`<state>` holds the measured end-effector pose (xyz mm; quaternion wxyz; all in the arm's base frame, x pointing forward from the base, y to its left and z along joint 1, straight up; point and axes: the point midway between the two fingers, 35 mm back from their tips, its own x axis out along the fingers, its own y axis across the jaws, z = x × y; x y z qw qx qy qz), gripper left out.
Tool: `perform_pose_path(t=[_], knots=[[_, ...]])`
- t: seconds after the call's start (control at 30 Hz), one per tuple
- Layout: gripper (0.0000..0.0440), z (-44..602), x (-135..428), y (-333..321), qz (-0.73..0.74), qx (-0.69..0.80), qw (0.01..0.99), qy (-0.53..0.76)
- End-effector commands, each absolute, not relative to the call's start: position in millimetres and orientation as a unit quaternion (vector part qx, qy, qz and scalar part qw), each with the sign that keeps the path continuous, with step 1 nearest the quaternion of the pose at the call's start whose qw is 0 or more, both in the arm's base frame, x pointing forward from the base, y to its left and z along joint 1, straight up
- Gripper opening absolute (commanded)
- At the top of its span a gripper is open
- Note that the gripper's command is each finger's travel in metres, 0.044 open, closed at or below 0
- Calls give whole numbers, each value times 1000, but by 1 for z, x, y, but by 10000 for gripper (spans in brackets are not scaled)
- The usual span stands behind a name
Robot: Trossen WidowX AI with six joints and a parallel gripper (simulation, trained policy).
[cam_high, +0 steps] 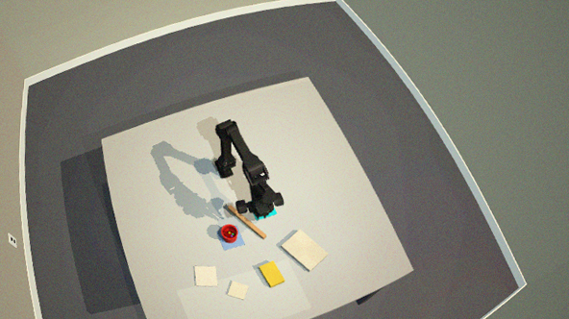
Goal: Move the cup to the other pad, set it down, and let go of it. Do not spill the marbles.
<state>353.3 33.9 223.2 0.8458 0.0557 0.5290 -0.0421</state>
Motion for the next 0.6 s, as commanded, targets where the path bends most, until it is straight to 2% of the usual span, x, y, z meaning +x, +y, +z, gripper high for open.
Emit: perform_pose_path(t=[0.0, 0.57], knots=[[108, 218, 352, 28, -47, 40, 829, 556], [111, 187, 343, -6, -46, -17, 753, 656]])
